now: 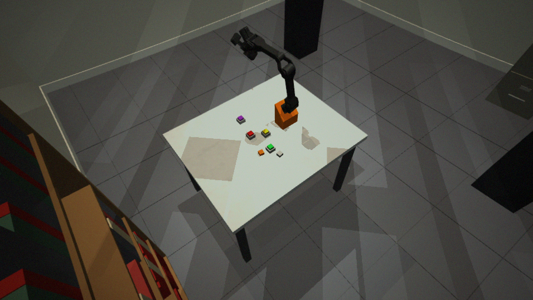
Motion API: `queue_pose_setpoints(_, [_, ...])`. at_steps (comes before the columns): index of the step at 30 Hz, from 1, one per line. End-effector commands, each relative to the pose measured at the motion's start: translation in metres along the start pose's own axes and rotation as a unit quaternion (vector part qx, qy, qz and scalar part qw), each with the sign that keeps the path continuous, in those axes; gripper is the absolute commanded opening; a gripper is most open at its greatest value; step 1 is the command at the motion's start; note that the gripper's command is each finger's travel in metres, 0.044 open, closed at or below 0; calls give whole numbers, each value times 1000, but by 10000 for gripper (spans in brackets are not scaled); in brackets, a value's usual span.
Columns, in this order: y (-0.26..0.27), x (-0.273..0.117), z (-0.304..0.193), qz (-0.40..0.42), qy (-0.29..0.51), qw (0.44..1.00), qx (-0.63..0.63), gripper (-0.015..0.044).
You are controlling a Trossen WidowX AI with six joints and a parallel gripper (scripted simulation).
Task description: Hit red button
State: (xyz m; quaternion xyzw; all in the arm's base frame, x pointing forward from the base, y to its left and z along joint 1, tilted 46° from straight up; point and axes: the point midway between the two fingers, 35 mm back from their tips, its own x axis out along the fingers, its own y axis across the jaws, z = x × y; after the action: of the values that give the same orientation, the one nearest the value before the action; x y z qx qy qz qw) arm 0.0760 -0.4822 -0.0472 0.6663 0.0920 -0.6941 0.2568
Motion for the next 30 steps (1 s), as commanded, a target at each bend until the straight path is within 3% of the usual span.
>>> queue_pose_setpoints(1, [-11, -6, -74, -17, 72, 981, -177, 400])
queue_pose_setpoints(6, [-35, -19, -156, -20, 157, 913, -377, 400])
queue_pose_setpoints(11, [-72, -37, -229, -8, 239, 800, -550, 400])
queue_pose_setpoints(20, [-162, -83, -328, 45, 372, 521, -767, 400])
queue_pose_setpoints(28, [-255, -131, -379, 121, 467, 237, -843, 400])
queue_pose_setpoints(30, [-260, -134, -381, 127, 472, 220, -844, 400])
